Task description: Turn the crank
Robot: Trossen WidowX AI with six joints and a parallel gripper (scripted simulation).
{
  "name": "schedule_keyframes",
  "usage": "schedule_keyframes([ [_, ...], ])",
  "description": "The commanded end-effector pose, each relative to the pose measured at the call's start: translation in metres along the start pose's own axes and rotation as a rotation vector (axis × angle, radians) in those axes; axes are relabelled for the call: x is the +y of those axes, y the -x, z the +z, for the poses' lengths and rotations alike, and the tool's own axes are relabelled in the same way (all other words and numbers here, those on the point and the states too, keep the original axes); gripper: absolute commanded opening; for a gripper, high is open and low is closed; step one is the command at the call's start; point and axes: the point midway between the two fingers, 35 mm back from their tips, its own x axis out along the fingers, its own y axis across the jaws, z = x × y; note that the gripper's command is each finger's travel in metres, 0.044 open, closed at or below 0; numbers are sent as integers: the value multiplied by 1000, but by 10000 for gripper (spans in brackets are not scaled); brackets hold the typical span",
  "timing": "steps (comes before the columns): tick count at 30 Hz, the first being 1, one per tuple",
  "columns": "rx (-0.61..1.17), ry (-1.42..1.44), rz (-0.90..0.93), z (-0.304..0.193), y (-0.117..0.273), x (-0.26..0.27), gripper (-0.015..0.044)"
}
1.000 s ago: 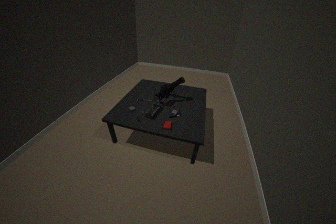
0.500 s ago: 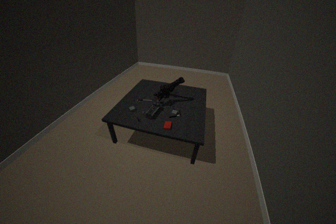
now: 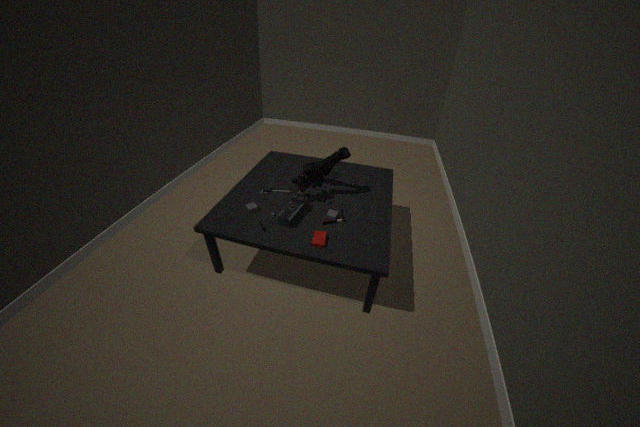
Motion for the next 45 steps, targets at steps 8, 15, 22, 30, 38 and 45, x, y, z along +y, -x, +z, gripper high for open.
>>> schedule_keyframes([
  [8,5,-7,-16,-10,-10,-9,0],
  [15,5,-7,-16,-15,-15,-10,0],
  [22,5,-8,-15,-20,-20,-9,0],
  [30,5,-8,-15,-25,-25,-7,0],
  [38,5,-9,-15,-30,-30,-2,0],
  [45,5,-9,-14,-33,-33,2,0],
])
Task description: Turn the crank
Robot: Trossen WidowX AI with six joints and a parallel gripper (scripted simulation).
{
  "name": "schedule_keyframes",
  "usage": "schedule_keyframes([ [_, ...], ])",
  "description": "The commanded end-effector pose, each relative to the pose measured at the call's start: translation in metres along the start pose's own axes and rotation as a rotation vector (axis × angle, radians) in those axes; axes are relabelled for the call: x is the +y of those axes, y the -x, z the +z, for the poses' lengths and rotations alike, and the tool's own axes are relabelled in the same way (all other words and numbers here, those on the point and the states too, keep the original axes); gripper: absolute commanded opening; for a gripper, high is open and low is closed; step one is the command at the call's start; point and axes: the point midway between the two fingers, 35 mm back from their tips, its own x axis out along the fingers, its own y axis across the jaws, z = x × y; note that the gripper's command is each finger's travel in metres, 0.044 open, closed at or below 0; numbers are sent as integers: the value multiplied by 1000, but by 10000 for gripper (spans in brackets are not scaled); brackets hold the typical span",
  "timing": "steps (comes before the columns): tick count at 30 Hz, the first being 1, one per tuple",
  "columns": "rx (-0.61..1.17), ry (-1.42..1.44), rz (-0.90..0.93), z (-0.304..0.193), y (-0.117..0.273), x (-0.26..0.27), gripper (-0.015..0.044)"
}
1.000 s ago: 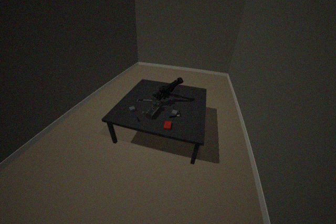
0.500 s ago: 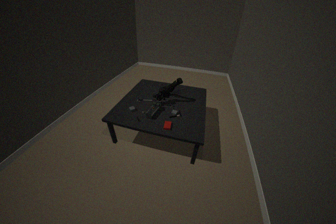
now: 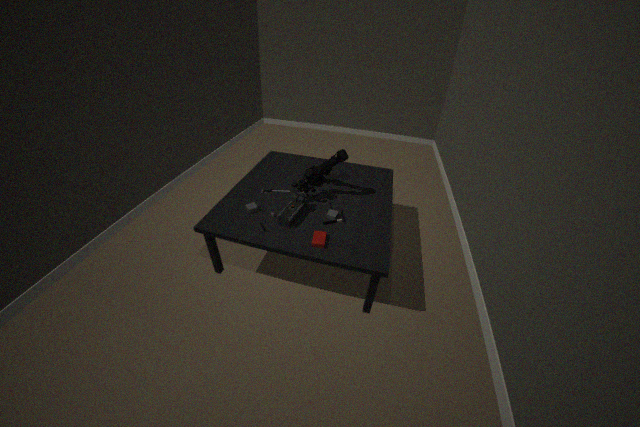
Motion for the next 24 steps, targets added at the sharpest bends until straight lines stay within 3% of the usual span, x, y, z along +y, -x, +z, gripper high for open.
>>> schedule_keyframes([
  [1,14,6,3,-6,-6,6,0],
  [24,15,5,4,-9,-10,18,0],
])
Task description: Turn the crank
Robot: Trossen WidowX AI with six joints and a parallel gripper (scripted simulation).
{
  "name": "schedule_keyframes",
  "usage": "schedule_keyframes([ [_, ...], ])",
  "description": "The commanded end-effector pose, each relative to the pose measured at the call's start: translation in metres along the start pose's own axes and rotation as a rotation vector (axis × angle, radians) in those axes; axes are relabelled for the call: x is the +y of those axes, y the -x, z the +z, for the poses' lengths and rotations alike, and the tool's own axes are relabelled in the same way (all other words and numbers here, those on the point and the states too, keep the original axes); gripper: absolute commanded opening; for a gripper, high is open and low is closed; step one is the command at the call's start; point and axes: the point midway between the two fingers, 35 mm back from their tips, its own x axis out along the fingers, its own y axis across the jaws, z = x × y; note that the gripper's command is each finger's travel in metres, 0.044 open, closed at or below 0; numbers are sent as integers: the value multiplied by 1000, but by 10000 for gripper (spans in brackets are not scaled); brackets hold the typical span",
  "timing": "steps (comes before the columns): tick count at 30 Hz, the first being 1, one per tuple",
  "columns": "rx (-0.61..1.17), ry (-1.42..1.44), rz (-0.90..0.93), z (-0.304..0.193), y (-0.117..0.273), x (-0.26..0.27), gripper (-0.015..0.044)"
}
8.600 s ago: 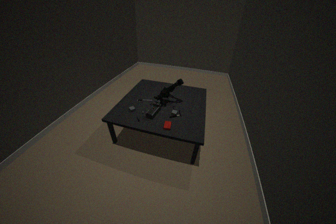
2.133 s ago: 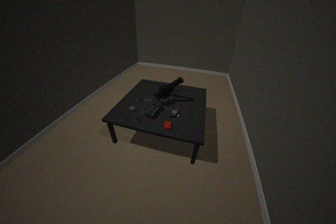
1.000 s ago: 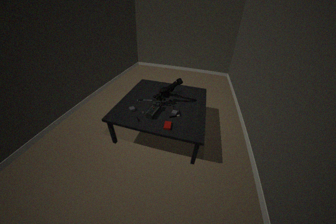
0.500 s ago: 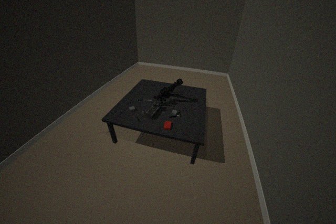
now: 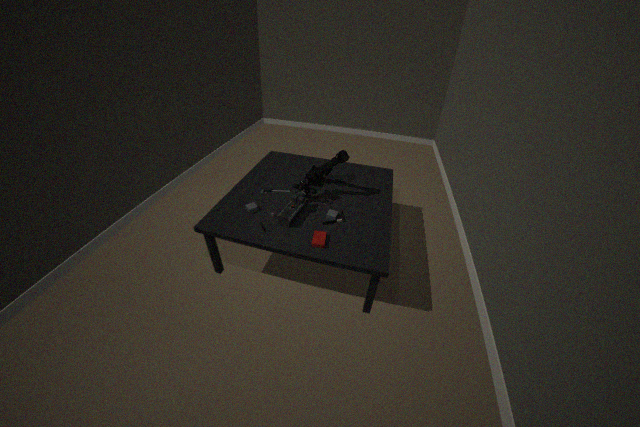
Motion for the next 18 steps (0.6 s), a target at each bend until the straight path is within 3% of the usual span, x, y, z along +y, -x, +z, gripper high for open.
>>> schedule_keyframes([
  [1,14,13,17,-3,-3,8,0],
  [18,14,13,17,-4,-4,15,0],
])
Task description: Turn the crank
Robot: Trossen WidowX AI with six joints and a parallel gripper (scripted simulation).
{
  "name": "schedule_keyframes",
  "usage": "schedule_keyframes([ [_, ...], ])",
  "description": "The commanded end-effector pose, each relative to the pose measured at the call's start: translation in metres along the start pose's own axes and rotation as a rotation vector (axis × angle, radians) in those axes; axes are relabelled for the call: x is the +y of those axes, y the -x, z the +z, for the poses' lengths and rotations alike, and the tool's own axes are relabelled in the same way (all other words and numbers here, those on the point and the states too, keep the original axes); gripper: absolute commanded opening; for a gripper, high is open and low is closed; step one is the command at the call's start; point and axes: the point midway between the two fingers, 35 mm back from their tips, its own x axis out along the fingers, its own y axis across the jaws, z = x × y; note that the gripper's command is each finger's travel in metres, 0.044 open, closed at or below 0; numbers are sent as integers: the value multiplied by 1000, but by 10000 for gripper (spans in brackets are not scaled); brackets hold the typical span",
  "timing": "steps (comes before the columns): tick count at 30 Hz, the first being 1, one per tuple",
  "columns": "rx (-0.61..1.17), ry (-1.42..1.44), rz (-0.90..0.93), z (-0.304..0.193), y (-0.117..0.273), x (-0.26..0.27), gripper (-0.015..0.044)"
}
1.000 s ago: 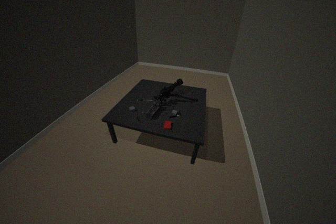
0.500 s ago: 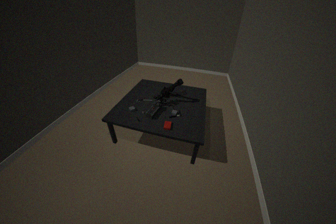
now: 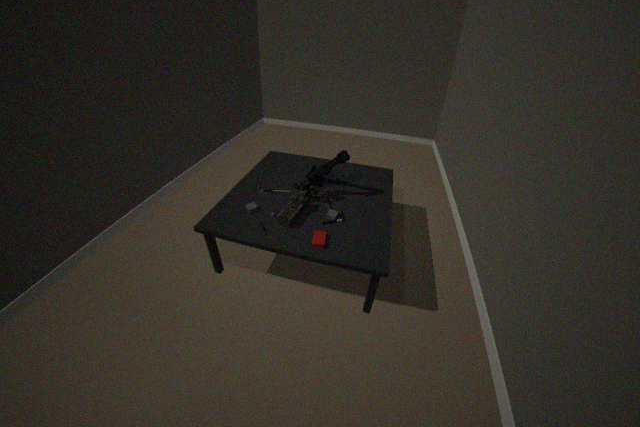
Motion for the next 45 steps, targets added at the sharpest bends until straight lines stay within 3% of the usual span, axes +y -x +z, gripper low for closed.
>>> schedule_keyframes([
  [1,11,14,21,-2,-2,9,0],
  [45,11,14,21,5,7,34,0],
])
